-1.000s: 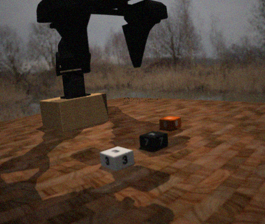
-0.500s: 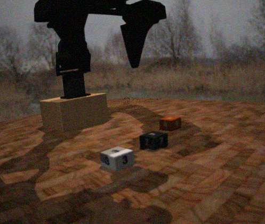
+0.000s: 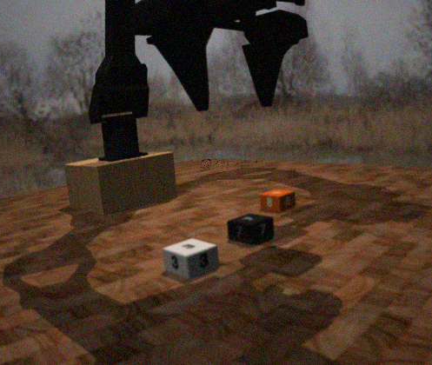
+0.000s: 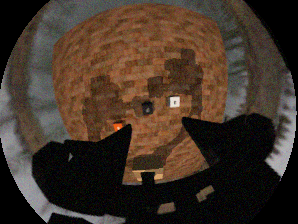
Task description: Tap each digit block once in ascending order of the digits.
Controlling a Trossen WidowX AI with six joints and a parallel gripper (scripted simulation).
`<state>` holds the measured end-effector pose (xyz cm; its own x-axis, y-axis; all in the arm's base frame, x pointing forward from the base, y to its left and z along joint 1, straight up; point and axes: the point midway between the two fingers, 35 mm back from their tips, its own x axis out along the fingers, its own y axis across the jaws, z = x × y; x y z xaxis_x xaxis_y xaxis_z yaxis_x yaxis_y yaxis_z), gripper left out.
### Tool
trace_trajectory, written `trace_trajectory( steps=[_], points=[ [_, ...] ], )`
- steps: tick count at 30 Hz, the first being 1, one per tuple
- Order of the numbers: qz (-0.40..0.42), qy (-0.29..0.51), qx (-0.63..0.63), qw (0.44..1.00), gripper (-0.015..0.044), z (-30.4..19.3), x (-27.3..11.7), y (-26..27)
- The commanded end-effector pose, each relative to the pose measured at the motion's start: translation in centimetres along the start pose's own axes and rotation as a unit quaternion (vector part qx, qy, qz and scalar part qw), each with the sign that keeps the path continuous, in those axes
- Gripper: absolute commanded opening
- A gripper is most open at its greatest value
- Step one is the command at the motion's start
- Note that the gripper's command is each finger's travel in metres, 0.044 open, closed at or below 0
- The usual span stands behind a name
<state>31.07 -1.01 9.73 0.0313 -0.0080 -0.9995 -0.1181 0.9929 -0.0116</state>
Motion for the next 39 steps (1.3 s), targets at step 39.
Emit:
trace_trajectory(
  steps=[39],
  points=[
    [0.006,0.005,0.004,1.000,0.0400,-6.6,0.1,12.2]
  ],
)
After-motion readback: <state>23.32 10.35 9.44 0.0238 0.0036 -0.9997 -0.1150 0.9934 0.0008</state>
